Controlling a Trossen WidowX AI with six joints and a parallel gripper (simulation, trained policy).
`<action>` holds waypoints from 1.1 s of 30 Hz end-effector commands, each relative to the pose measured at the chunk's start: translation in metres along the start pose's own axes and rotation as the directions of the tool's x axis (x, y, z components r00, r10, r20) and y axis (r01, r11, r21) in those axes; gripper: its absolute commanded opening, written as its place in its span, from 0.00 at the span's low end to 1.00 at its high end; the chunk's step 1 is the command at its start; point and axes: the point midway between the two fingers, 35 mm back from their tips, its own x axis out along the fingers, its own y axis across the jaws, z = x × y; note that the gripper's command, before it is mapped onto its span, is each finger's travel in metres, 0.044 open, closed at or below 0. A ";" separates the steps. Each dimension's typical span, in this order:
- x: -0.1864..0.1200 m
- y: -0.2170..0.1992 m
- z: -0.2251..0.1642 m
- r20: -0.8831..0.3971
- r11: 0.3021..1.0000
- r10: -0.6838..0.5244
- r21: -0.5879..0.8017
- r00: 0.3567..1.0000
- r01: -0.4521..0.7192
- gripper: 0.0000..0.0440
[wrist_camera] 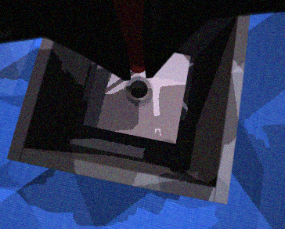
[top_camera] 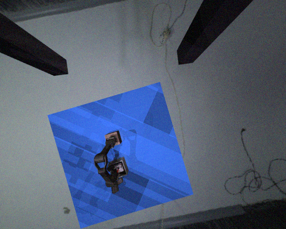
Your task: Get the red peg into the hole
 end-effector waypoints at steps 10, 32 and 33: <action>0.044 -0.007 0.005 -0.056 0.998 -0.058 -0.031 0.997 0.057 0.32; 0.058 0.023 0.064 0.015 1.000 0.020 -0.005 1.000 -0.020 1.00; 0.058 0.024 0.068 0.024 1.000 0.026 0.000 0.999 -0.026 1.00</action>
